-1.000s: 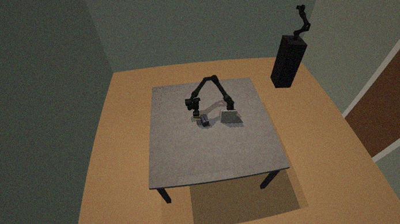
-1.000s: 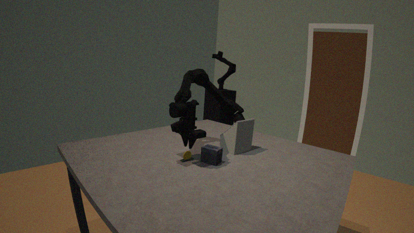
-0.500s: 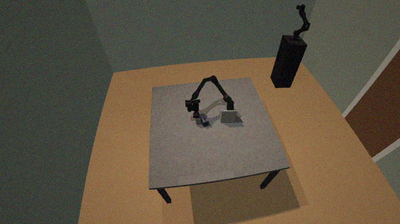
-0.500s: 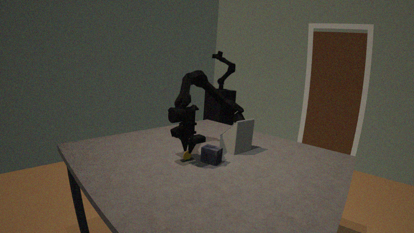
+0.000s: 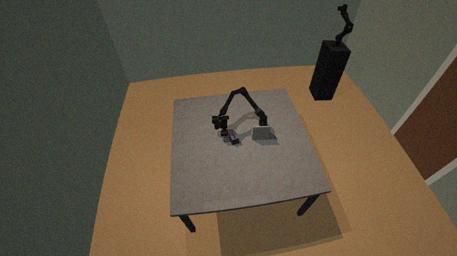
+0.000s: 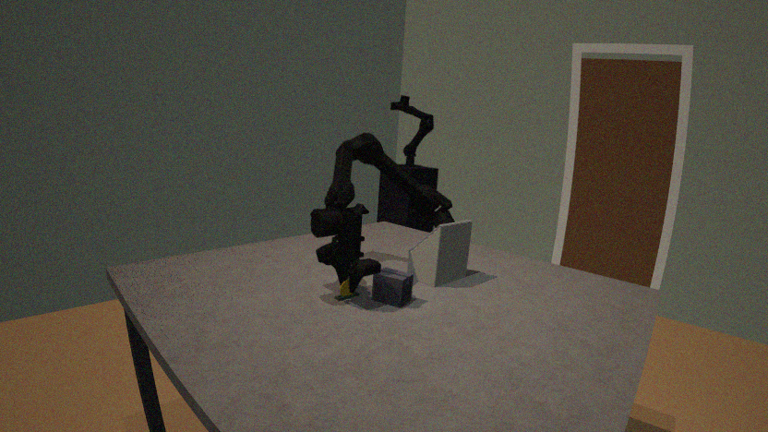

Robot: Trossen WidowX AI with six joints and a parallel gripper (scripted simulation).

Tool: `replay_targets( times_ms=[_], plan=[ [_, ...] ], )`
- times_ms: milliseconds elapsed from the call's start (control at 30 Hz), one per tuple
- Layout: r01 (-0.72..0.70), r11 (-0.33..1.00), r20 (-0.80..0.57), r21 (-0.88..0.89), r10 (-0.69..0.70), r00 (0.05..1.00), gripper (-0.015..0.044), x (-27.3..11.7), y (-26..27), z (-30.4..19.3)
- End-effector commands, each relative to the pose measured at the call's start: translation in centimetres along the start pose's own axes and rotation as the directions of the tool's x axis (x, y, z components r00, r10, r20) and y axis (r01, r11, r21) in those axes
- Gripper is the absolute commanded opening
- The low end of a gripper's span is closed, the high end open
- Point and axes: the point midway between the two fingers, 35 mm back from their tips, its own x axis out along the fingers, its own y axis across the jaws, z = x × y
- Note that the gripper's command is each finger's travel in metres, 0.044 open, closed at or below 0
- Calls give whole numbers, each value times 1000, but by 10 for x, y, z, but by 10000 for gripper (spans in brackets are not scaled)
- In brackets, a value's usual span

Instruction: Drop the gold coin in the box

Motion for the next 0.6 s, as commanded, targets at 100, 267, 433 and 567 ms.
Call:
replay_targets(
  times_ms=[100, 267, 433, 567],
  plan=[
    [5, 1000, 3, -4, -5, 1000, 161, 9, -1, -1],
    [5, 1000, 3, -4, -5, 1000, 56, 9, -1, -1],
    [5, 1000, 3, -4, -5, 1000, 0, 9, -1, -1],
    [5, 1000, 3, -4, -5, 1000, 0, 9, -1, -1]
  ],
)
